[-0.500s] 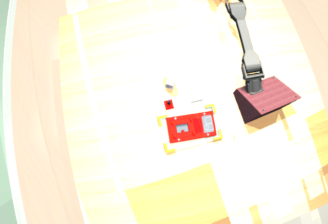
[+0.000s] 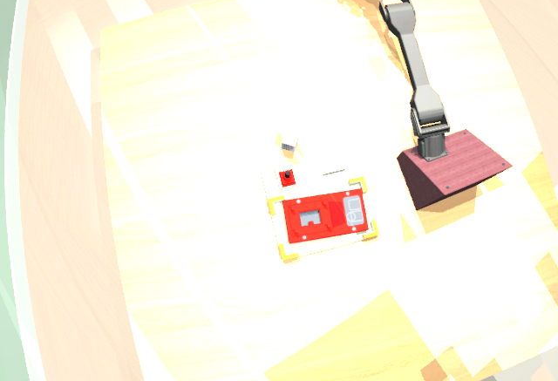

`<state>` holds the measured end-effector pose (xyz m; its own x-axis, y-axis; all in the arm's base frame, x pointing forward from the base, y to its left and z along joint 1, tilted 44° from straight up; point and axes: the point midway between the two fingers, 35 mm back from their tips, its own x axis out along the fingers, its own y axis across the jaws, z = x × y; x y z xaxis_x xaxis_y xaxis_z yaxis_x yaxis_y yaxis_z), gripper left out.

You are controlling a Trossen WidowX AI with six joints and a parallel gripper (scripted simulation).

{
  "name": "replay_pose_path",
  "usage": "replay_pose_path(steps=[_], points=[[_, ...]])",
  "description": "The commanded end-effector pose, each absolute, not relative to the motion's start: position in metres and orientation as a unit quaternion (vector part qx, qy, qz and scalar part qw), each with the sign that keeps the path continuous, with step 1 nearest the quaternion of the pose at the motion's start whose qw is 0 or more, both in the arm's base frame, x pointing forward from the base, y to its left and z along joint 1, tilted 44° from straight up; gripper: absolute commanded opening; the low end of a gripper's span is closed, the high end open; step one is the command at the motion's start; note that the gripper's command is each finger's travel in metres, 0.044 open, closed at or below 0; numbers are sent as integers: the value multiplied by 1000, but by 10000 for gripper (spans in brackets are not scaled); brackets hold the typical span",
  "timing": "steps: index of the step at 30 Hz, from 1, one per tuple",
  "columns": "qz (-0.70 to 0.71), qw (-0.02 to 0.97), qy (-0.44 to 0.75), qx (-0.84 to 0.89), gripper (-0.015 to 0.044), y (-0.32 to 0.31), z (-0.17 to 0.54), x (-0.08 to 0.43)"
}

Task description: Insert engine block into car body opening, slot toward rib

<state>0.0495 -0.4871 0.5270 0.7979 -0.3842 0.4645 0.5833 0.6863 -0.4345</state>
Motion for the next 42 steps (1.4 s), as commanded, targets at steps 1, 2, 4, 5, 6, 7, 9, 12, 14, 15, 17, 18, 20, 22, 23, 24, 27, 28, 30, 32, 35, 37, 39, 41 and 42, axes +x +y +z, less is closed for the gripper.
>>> replay_pose_path(steps=[1,2,4,5,6,7,9,12,14,15,17,18,20,22,23,24,27,28,30,32,35,37,39,41,42], points=[[-257,915,-197,-243,440,-485,534,75],[-255,918,-202,-228,440,-486,534,81],[-250,923,-213,-199,440,-487,534,93],[-248,926,-218,-184,440,-488,534,99],[-246,928,-222,-170,440,-488,533,105],[-243,930,-227,-154,440,-489,533,112],[-238,934,-236,-122,440,-490,532,125],[-231,938,-247,-73,440,-490,530,146],[-226,940,-253,-41,440,-490,528,159],[-224,940,-255,-25,440,-490,526,166],[-219,940,-259,8,440,-489,524,180],[-217,940,-261,23,440,-489,522,187],[-213,939,-264,55,440,-487,519,200],[-209,937,-265,86,440,-486,516,214],[-207,936,-265,102,440,-484,514,221],[-205,935,-266,117,440,-483,512,227],[-200,929,-264,162,440,-479,505,248],[-198,928,-263,175,440,-477,503,254],[-196,924,-261,201,440,-474,498,266],[-193,919,-258,226,440,-471,493,277],[-191,911,-253,264,440,-466,485,295],[-192,905,-248,288,440,-463,479,304],[-198,896,-244,315,440,-461,473,312],[-205,886,-238,340,440,-458,466,320],[-208,881,-235,353,440,-456,463,323]])
